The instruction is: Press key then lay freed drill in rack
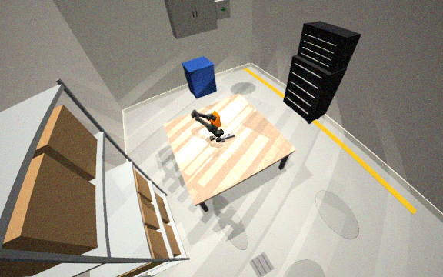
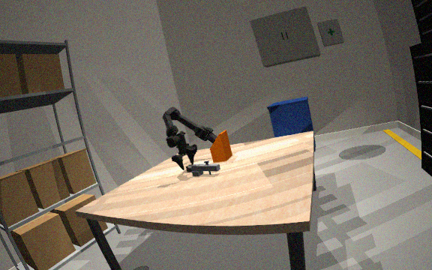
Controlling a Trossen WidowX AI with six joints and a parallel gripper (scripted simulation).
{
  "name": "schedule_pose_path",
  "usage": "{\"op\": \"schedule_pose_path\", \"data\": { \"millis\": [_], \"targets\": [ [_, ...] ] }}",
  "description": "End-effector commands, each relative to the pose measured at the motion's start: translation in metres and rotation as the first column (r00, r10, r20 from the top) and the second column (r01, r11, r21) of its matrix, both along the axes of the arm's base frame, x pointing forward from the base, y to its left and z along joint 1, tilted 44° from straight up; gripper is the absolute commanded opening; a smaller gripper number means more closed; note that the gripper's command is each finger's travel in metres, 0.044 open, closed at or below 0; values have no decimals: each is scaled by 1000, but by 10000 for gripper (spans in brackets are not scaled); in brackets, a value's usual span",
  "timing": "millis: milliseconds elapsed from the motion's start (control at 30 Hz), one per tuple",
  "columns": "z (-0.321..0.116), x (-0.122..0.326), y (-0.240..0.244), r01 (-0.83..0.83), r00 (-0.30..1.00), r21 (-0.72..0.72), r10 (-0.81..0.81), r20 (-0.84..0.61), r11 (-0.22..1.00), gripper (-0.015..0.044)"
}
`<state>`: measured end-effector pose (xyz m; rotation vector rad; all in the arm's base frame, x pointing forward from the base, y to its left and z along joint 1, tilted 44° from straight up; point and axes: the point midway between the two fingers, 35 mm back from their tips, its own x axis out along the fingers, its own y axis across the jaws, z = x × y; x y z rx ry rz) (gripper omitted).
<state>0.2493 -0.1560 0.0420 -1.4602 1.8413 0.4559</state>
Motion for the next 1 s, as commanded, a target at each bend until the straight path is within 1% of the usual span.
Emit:
{"op": "schedule_pose_path", "data": {
  "millis": [0, 600, 800, 967],
  "targets": [
    [-7, -3, -3, -3, 1000, -1, 3, -15, 1000, 440],
    [-32, -5, -17, -3, 1000, -3, 3, -16, 1000, 440],
    [-34, -5, -18, -3, 1000, -3, 3, -16, 1000, 440],
    [-32, -2, -18, 0, 1000, -5, 0, -5, 1000, 309]
  ]
}}
